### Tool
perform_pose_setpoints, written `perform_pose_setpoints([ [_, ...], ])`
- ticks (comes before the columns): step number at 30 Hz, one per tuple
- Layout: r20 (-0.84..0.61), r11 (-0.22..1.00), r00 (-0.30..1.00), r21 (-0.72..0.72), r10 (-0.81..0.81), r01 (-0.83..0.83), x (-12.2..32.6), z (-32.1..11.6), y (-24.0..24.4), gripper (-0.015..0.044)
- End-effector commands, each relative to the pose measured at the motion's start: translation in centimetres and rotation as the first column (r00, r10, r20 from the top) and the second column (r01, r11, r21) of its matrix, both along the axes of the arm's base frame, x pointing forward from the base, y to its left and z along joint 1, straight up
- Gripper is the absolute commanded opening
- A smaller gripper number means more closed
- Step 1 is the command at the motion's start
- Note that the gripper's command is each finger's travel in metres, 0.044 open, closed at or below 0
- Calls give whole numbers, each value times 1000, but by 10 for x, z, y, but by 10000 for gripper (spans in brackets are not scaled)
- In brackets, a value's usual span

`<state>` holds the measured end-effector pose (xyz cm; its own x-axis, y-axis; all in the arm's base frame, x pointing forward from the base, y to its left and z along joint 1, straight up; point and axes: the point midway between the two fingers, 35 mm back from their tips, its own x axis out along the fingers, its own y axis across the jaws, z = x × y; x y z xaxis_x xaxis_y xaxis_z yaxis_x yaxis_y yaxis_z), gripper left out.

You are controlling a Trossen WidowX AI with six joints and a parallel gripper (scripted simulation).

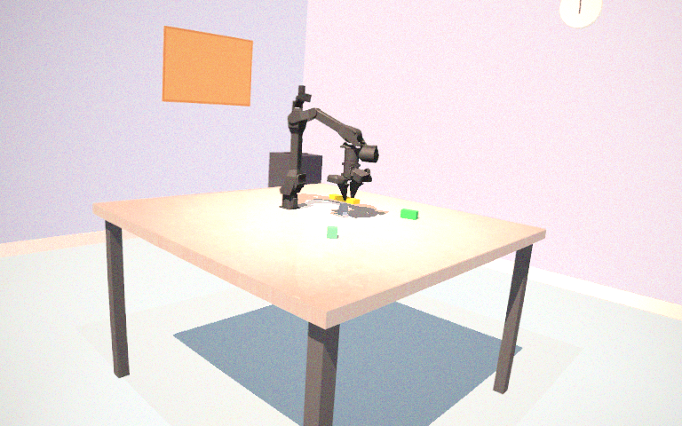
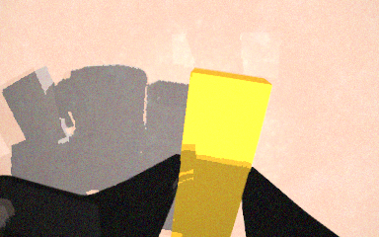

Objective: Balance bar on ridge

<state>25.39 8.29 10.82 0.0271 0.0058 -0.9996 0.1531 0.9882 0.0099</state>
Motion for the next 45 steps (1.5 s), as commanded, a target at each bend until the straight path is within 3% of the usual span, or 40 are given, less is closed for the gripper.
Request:
perform_pose_setpoints([
  [1,-2,1000,1000,2,-1,1,0,-1,0,0],
  [45,-2,1000,1000,2,-1,1,0,-5,0,0],
])
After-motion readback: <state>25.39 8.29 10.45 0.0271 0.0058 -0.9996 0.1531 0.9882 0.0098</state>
